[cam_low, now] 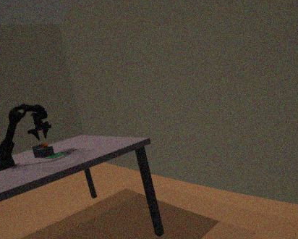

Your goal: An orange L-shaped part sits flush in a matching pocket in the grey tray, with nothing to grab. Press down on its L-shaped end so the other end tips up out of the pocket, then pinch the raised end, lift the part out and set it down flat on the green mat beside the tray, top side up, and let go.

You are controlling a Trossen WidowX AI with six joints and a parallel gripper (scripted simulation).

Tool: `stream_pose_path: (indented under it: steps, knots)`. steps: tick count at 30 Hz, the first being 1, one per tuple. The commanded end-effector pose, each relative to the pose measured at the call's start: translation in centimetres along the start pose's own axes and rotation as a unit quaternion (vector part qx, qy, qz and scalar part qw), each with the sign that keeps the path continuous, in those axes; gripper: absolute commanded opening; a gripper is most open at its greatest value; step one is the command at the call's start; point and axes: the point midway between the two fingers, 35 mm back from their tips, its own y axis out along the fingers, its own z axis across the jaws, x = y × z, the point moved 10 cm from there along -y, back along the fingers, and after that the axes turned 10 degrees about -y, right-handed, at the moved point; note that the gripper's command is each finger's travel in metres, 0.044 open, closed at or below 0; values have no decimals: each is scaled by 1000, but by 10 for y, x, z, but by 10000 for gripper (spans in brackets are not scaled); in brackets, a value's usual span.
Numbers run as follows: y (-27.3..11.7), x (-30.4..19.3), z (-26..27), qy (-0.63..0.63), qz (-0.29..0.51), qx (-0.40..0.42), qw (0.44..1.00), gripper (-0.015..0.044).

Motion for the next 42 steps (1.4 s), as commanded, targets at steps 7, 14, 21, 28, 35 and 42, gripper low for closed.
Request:
stream_pose_path:
  steps: [7,14,21,28,35,42]
  knots:
    - [18,1,-1,1,-2,-2,1000,280]
    - [29,1,0,1,-2,-2,1000,280]
    - [41,1,0,1,-2,-2,1000,280]
    - [52,1,-1,1,-2,-2,1000,280]
    - [62,1,-2,2,-3,-2,1000,280]
    - [58,1,-1,3,-1,-2,1000,149]
